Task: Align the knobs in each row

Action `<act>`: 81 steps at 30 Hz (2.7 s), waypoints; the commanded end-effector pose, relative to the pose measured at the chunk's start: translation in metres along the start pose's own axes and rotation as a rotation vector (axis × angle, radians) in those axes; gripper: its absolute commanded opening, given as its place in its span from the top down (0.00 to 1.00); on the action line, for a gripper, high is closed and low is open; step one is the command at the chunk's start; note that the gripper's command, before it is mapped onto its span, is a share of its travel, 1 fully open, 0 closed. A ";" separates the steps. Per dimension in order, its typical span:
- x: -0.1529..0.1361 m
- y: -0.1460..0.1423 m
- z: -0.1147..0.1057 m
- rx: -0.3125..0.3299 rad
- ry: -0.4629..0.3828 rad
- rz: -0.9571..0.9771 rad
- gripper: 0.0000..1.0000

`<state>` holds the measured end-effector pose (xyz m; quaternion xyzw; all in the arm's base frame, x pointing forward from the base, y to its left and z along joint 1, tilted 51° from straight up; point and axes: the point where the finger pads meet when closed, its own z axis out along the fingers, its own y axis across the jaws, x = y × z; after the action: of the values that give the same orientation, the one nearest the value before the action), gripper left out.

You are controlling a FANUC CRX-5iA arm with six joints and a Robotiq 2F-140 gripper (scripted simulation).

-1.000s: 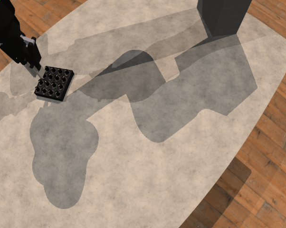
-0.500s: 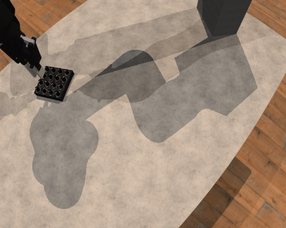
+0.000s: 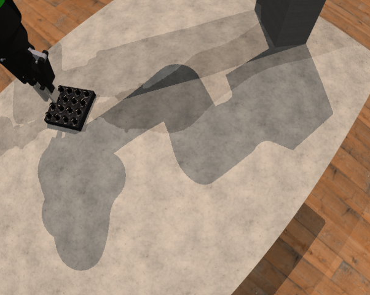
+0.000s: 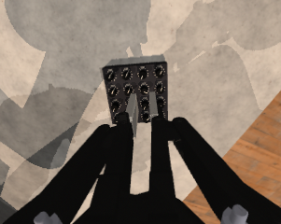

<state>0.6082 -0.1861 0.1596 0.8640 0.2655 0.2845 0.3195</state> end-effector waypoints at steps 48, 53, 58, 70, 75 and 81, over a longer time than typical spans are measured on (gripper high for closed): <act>0.000 -0.001 0.038 -0.001 0.001 0.000 0.88; 0.000 -0.001 0.038 -0.001 0.001 0.000 0.88; 0.000 -0.001 0.038 -0.001 0.001 0.000 0.88; 0.000 -0.001 0.038 -0.001 0.001 0.000 0.88; 0.000 -0.001 0.038 -0.001 0.001 0.000 0.88; 0.000 -0.001 0.038 -0.001 0.001 0.000 0.88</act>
<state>0.6328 -0.2013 0.1347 0.8637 0.2656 0.2851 0.3197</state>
